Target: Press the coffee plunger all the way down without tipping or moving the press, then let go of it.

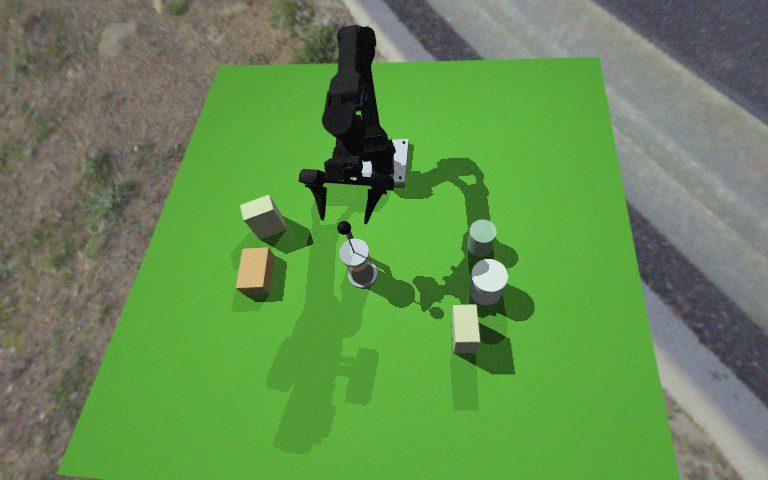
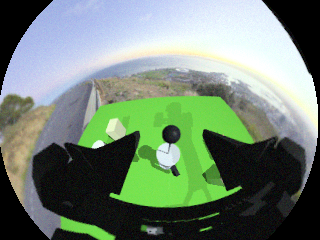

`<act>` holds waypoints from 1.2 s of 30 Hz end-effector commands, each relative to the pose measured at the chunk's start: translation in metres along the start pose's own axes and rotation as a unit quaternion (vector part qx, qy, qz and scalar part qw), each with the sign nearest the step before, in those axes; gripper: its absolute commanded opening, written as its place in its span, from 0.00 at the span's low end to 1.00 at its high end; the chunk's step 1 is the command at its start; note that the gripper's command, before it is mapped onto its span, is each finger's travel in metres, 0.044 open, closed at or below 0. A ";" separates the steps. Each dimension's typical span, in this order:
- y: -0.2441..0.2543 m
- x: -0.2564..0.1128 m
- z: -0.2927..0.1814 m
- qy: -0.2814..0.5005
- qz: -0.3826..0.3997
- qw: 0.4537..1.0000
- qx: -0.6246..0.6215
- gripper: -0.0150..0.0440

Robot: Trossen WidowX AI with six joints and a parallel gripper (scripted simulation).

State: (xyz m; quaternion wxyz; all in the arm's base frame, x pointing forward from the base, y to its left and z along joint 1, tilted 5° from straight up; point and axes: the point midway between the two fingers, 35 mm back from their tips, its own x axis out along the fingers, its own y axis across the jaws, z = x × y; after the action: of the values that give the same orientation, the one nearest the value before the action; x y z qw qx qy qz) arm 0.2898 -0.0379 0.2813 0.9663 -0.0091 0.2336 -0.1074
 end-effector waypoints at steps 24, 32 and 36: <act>0.000 0.017 -0.003 0.003 0.000 1.000 -0.002 0.45; 0.000 0.017 -0.004 0.003 0.000 1.000 -0.002 0.45; 0.000 0.020 -0.008 0.003 0.000 1.000 -0.002 0.45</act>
State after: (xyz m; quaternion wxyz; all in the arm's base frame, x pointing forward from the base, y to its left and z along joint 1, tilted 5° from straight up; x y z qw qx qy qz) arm 0.3034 -0.0420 0.2703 0.9662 -0.0096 0.2340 -0.1076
